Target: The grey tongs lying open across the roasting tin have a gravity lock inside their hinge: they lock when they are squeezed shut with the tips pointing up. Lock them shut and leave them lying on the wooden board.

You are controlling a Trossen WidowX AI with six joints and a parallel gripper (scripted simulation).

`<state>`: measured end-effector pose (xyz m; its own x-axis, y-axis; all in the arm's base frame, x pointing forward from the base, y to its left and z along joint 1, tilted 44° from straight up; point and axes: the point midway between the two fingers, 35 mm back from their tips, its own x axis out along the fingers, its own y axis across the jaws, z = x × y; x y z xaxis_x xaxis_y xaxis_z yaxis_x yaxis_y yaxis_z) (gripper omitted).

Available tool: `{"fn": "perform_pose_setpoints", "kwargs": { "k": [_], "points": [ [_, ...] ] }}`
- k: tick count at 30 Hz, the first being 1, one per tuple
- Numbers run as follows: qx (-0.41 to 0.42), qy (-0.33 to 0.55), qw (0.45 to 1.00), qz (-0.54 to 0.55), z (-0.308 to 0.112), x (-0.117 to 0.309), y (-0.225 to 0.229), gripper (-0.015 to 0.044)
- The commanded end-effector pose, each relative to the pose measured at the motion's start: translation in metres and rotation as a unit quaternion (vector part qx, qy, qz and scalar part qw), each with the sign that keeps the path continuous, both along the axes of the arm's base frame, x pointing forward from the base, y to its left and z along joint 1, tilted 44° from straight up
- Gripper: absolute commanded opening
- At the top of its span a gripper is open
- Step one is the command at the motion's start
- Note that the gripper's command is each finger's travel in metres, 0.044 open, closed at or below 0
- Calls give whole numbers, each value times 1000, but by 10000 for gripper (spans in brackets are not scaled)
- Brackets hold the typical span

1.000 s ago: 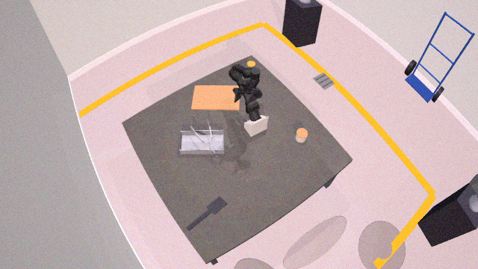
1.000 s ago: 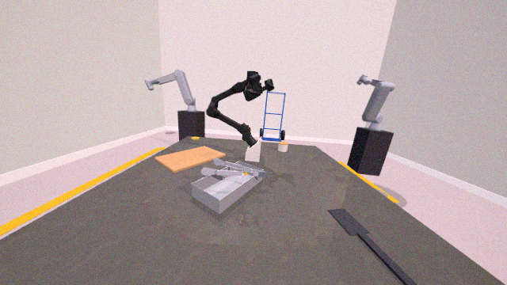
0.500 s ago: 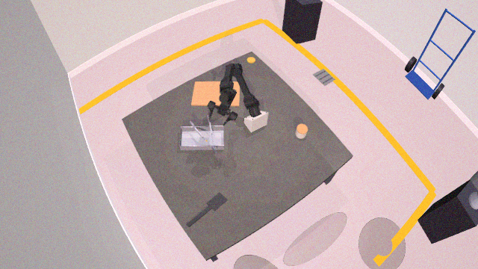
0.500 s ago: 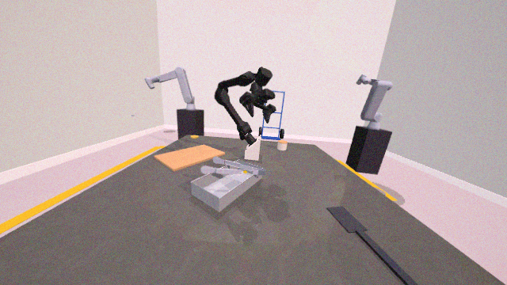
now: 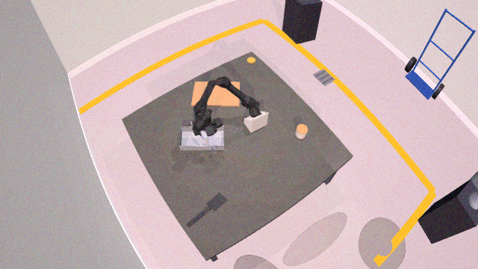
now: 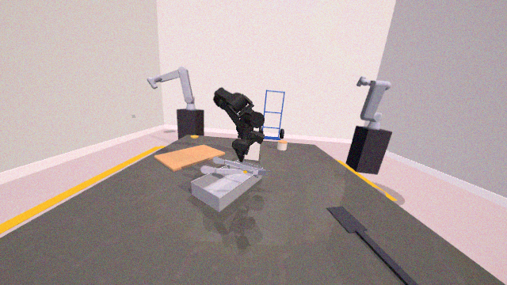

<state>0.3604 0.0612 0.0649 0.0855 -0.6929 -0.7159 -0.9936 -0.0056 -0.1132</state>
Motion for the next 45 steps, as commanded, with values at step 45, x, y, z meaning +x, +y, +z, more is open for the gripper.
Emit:
{"fn": "perform_pose_setpoints", "kwargs": {
  "k": [45],
  "points": [
    [1, 21, 1000, 11, -39, 7, -41, 440]
  ]
}}
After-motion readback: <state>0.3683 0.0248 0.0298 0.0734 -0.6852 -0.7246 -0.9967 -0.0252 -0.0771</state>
